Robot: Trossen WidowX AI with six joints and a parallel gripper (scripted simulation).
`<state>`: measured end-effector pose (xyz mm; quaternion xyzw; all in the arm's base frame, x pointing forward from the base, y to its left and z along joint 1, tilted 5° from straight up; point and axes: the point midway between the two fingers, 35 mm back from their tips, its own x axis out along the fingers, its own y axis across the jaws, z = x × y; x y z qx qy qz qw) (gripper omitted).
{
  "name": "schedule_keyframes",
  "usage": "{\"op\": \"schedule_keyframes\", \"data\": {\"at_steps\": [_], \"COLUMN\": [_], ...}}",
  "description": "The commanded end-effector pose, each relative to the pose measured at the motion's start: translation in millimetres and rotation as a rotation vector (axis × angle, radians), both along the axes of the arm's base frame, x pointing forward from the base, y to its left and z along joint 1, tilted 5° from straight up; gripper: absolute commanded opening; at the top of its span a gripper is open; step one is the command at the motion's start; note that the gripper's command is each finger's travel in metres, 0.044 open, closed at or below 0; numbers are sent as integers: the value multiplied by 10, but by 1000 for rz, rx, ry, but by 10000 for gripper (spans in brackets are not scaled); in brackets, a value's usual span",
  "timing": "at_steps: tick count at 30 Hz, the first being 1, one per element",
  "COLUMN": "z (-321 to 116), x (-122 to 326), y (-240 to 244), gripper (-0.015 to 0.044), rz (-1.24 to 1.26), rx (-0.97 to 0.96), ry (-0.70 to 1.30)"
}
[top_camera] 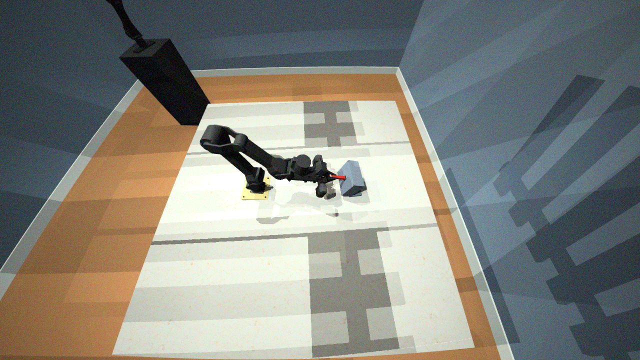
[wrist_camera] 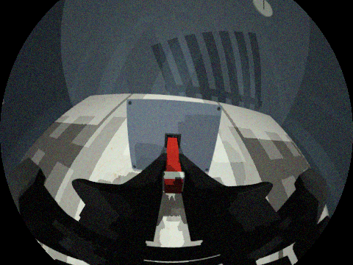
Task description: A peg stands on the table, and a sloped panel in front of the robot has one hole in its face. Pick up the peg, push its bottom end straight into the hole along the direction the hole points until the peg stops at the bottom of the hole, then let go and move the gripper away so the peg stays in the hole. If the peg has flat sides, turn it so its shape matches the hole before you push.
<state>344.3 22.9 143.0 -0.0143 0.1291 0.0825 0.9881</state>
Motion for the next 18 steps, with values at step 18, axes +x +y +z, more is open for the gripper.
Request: {"op": "schedule_keyframes", "data": {"at_steps": [18], "z": [-55], "x": [139], "y": [12], "gripper": [0], "rz": [-3], "rx": [0], "ry": [5]}}
